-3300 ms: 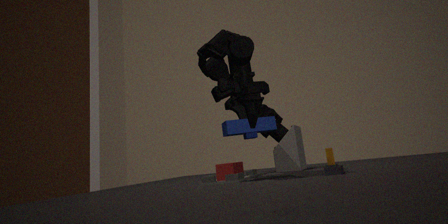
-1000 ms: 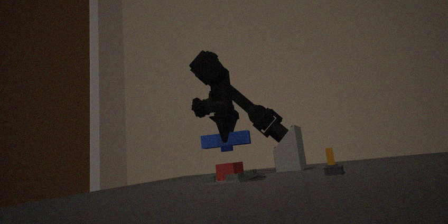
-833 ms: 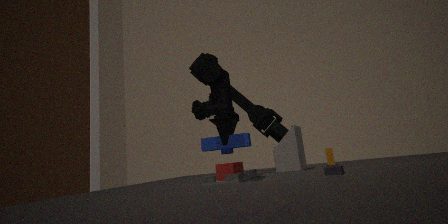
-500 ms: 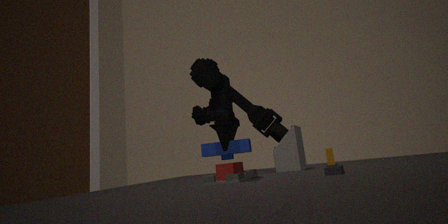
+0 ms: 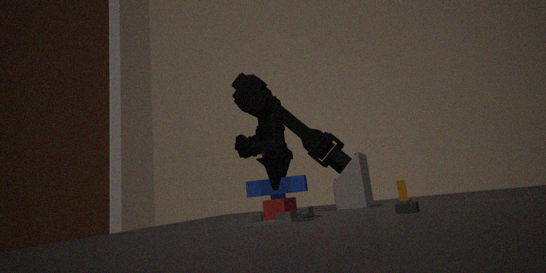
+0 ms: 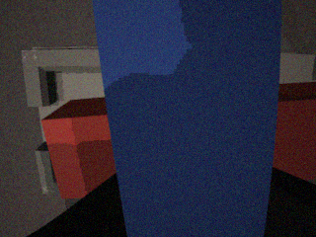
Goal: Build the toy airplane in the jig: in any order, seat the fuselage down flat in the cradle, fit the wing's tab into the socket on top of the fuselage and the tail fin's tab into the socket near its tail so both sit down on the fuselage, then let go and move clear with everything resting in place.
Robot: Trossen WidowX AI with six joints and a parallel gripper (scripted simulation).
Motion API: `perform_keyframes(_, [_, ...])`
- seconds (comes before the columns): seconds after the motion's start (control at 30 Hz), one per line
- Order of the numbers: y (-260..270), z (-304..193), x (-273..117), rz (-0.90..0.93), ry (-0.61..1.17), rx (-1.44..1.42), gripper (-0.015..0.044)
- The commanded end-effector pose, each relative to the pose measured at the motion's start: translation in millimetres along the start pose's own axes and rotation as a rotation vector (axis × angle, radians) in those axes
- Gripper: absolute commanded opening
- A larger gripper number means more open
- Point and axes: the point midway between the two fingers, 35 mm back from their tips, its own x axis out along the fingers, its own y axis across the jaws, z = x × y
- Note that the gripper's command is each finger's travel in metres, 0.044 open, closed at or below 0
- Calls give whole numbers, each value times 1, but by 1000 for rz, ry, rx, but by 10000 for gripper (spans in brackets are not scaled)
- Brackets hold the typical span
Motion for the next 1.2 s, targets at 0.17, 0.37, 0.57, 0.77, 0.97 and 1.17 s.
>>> perform_keyframes(0.17, [0,0,0,1,0,0,83])
perform_keyframes(0.37, [0,0,0,1,0,0,136])
perform_keyframes(0.57, [0,0,0,1,0,0,293])
perform_keyframes(0.77, [0,0,0,1,0,0,440])
perform_keyframes(0.97, [0,0,0,1,0,0,440])
perform_keyframes(1.17, [4,-1,-50,2,4,-3,440])
